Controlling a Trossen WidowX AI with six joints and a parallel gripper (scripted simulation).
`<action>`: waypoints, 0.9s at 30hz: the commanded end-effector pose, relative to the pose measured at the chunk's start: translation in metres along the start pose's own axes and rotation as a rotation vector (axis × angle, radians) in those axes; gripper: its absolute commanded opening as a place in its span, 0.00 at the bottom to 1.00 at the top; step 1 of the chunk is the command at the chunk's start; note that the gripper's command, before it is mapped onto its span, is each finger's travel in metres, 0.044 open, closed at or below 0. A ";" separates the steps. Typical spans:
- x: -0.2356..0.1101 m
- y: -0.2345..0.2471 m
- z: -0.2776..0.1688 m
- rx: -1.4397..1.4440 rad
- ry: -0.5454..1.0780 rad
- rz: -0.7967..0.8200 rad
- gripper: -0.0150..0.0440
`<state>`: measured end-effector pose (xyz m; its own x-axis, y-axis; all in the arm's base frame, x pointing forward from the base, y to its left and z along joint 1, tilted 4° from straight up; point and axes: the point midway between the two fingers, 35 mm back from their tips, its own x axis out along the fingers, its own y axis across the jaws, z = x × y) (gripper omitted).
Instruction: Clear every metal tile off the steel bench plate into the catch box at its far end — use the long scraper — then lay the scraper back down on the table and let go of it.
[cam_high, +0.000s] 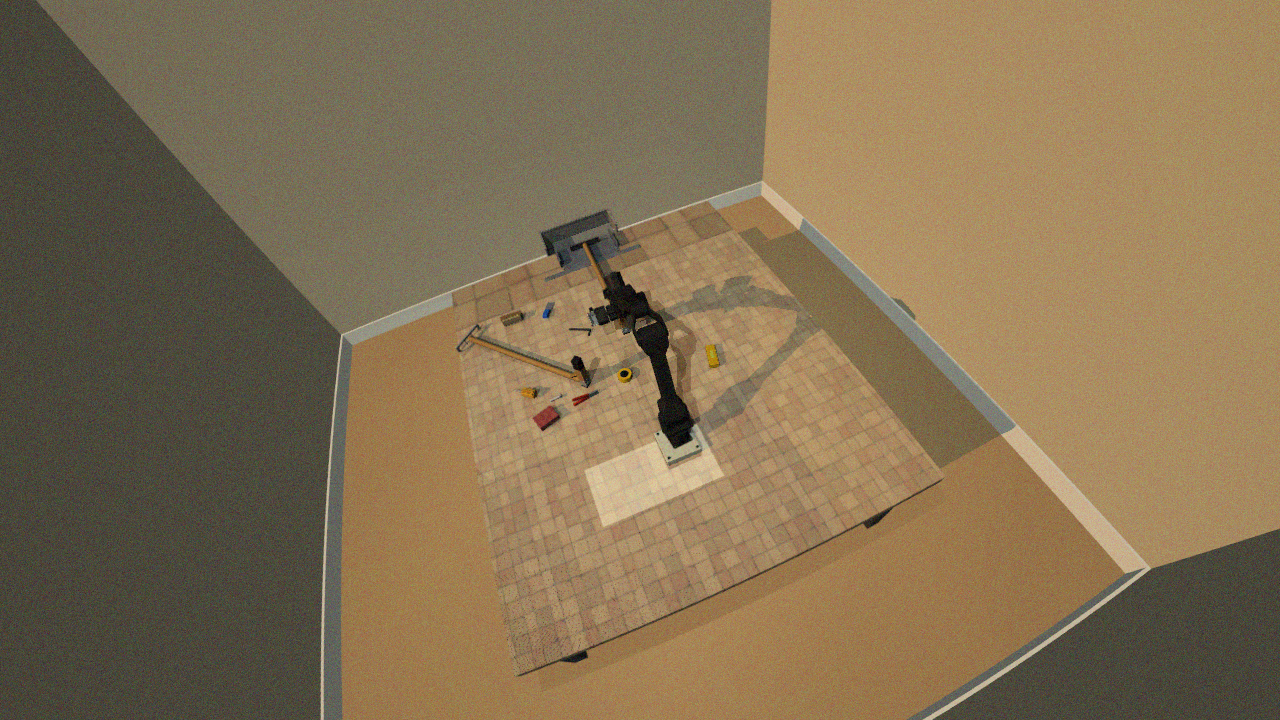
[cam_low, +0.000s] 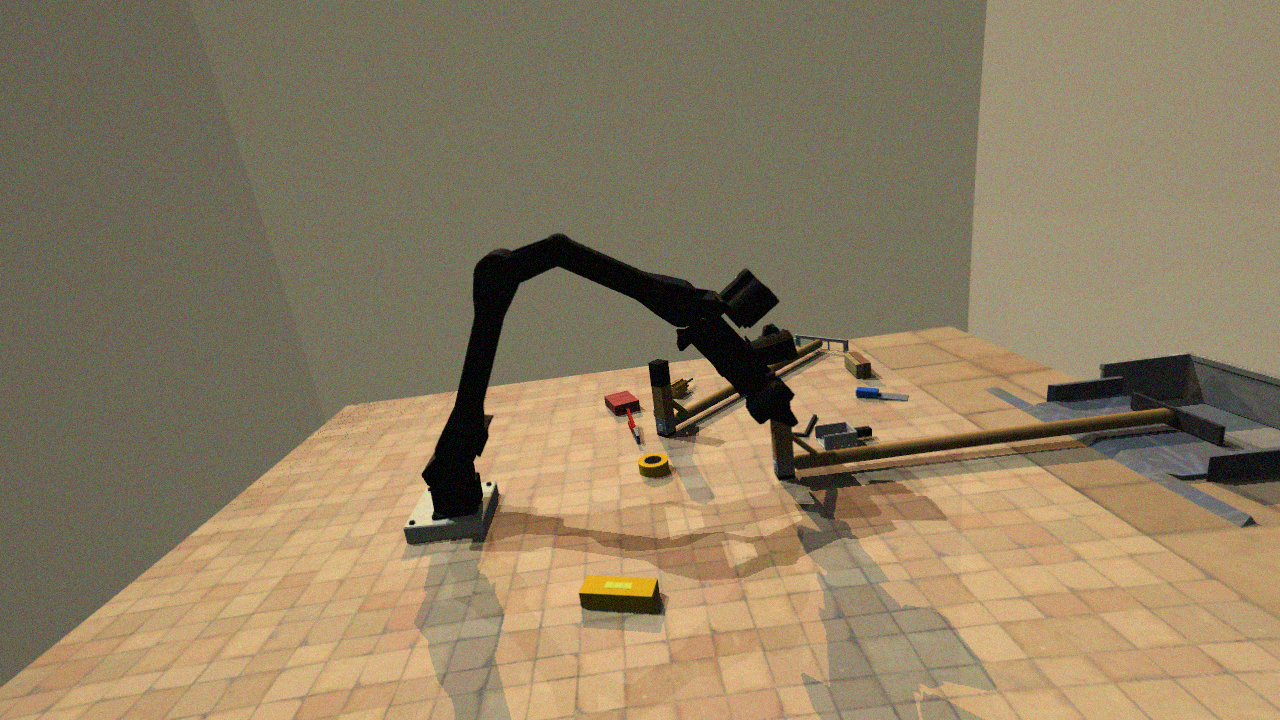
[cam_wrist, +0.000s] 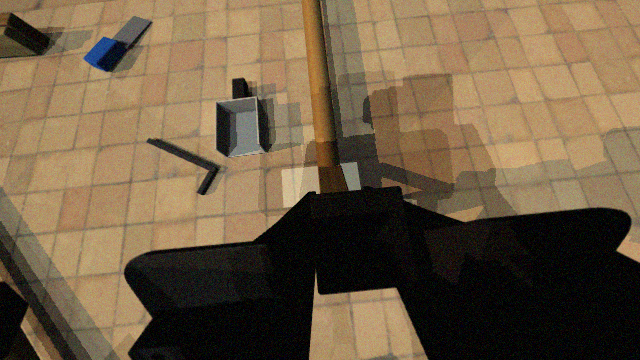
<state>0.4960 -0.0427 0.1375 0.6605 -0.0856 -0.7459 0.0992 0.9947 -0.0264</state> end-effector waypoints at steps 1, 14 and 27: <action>0.000 0.000 0.012 0.002 -0.022 0.000 0.25; 0.012 0.001 0.026 0.002 -0.024 0.000 0.25; 0.018 0.001 0.024 0.000 -0.007 0.000 0.25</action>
<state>0.5266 -0.0447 0.1406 0.6673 -0.0857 -0.7398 0.0989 0.9948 -0.0261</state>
